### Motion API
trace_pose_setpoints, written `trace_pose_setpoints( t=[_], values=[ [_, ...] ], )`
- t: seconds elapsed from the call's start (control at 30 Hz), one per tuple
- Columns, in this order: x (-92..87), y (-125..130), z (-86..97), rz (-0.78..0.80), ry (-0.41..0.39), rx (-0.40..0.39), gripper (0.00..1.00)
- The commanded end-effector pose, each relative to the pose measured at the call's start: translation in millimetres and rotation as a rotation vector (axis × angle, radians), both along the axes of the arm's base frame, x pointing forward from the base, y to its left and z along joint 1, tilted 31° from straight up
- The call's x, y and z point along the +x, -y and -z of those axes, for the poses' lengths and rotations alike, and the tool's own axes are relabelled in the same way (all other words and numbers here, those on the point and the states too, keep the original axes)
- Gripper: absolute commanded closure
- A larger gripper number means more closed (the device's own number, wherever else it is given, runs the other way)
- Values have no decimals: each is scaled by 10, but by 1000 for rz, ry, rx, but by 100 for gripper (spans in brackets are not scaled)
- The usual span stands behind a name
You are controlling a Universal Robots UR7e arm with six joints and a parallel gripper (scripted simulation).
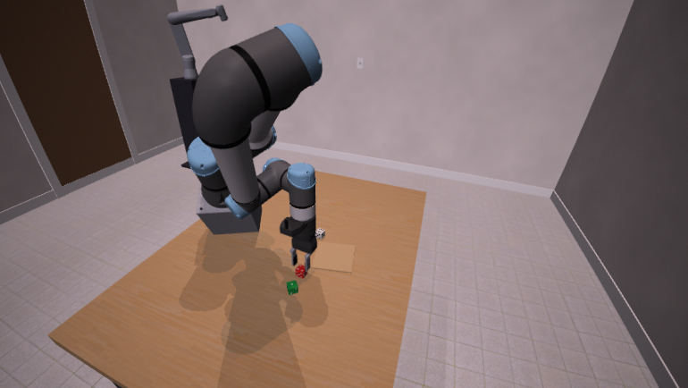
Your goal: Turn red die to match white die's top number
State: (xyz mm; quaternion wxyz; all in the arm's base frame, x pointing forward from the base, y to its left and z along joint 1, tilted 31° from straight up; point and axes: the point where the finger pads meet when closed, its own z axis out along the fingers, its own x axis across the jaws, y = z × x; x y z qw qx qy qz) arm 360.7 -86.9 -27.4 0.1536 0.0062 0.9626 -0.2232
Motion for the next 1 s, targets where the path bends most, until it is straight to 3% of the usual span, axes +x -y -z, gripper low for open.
trace_pose_setpoints(
  t=[0.0, 0.97],
  values=[
    [1, -1, -3, 0, 1, 0, 13],
    [10, 12, 22, 0, 1, 0, 13]
  ],
)
